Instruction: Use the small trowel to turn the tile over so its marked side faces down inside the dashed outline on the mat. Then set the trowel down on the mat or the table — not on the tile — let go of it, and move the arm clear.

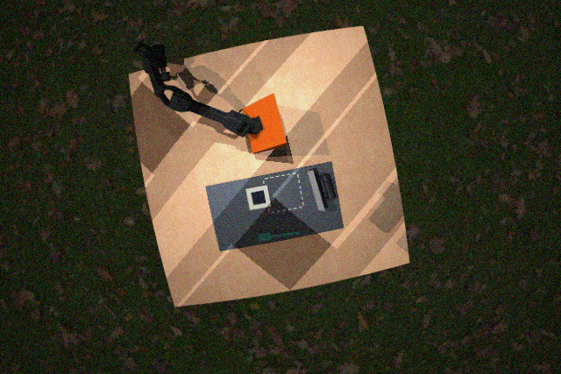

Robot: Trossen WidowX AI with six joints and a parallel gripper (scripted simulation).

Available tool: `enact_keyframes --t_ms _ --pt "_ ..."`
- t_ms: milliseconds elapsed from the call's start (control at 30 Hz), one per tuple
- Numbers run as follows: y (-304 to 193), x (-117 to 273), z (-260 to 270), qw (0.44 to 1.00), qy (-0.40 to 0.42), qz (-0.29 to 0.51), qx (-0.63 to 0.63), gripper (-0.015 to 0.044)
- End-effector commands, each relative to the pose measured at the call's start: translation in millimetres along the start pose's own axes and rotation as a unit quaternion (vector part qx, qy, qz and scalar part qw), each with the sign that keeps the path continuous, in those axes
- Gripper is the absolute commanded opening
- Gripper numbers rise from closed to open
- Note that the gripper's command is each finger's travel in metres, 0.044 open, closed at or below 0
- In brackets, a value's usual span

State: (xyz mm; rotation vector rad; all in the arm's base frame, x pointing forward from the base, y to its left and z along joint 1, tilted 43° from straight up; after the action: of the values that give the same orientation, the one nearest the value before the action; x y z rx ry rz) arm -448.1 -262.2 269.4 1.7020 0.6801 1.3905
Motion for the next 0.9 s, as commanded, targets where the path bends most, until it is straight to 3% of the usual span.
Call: enact_keyframes --t_ms 0,367,867 --pt "0 0 0 1.0 0.0 0.0 0.0 0.0374" --pt "32 -7 28 0.999 0.012 -0.022 0.047 0.01" --pt "73 -12 71 0.988 0.034 -0.061 0.137 0.01"
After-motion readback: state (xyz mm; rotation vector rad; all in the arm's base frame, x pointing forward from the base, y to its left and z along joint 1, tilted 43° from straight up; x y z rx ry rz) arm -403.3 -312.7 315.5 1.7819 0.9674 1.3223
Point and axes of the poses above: the point midway between the two fingers, 35 mm back from their tips, its own x axis back along the fingers, its own z axis across the jaws, y = z × x, the point moved 5 cm from there along x, back along the fingers, and after that the axes turned 4 degrees about -x, right-handed, at the moved point
